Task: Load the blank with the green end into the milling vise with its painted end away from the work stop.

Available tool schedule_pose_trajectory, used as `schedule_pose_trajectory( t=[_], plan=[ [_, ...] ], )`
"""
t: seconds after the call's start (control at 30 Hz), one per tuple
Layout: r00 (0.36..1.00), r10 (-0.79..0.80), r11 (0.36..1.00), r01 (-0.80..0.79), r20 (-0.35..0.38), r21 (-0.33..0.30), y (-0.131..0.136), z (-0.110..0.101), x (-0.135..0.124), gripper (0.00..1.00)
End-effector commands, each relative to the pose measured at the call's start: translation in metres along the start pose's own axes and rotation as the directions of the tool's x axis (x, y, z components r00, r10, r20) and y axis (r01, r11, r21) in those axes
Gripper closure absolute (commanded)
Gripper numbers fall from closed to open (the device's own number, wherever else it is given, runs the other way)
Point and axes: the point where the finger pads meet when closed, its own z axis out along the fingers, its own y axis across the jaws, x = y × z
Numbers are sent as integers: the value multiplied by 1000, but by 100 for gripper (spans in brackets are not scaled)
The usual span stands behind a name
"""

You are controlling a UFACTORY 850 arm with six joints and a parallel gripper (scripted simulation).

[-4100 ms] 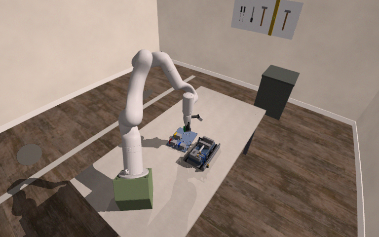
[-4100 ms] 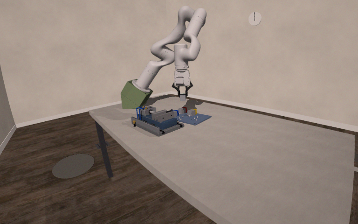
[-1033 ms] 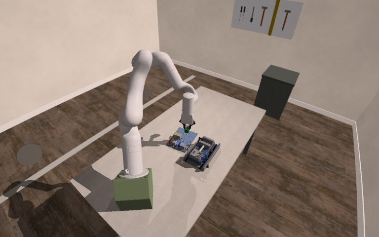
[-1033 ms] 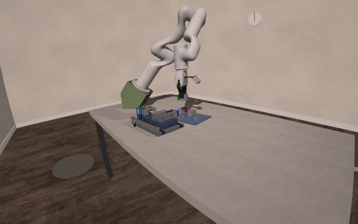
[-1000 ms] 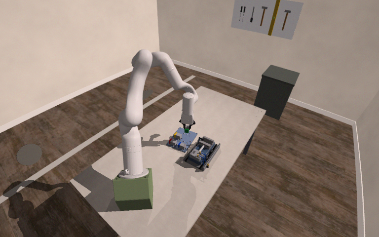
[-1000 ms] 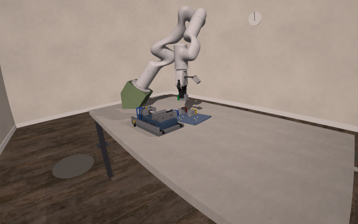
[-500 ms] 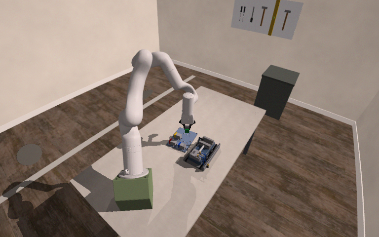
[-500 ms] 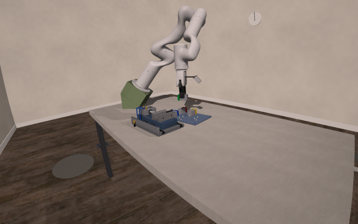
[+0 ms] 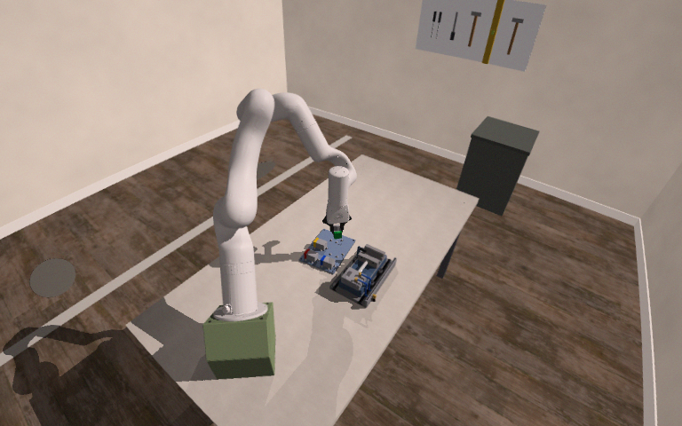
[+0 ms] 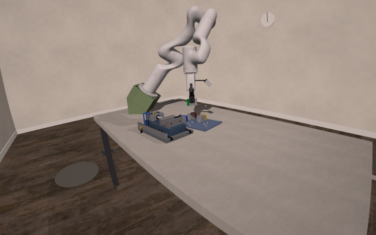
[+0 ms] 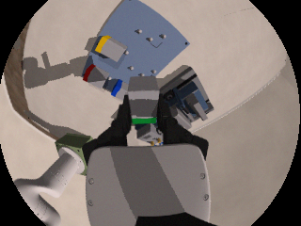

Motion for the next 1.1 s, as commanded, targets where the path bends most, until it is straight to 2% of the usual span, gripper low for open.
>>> schedule_pose_trajectory(
  t=[0.0,0.37,0.6,0.93,1.07],
  plan=[
    [1000,-1,1000,1,-1,-2,1,-1,0,100],
    [973,-229,973,229,-1,-2,1,-1,0,100],
    [973,-229,973,229,-1,-2,1,-1,0,100],
    [896,-445,896,445,0,-2,1,-1,0,100],
    [896,-445,896,445,0,-2,1,-1,0,100]
  ],
)
